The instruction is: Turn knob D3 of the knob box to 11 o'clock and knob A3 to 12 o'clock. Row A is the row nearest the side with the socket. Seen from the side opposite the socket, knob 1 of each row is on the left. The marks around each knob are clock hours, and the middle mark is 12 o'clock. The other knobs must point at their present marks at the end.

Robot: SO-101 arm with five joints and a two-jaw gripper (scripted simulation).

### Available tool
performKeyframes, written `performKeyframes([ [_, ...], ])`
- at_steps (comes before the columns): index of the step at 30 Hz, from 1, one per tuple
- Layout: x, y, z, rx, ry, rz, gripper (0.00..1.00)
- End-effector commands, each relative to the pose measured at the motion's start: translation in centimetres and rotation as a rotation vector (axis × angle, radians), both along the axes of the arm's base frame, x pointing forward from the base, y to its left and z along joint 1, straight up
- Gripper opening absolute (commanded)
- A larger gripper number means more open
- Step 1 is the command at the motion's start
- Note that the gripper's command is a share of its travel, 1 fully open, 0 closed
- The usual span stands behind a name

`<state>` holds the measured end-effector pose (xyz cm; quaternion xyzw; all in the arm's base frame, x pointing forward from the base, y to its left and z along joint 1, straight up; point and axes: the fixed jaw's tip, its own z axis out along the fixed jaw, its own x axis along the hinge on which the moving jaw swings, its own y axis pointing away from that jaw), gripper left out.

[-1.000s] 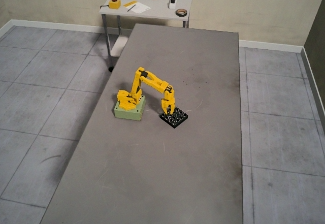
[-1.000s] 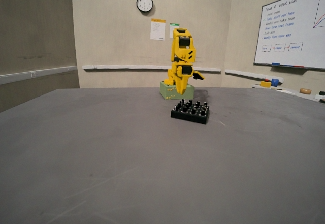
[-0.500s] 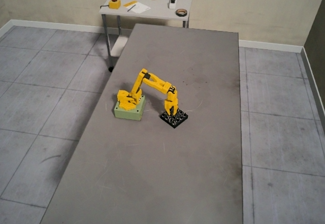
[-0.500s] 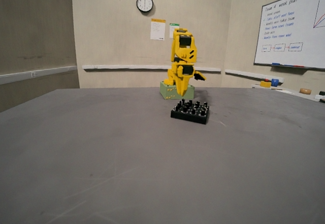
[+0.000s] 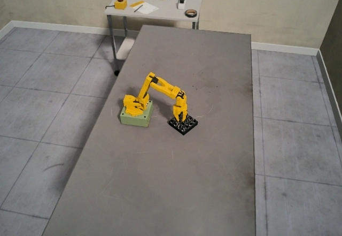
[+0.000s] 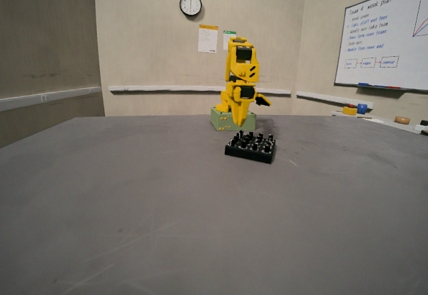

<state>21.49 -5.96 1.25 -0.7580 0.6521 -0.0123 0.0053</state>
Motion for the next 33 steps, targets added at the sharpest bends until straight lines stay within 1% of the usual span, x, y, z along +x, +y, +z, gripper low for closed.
performKeyframes([
  [1, -0.3, -0.2, -0.3, 0.007, 0.023, -0.002, 0.10],
  [22, -0.3, -0.1, -1.7, 0.007, 0.023, -0.002, 0.10],
  [33, -0.3, -0.1, -1.8, 0.007, 0.023, -0.002, 0.10],
])
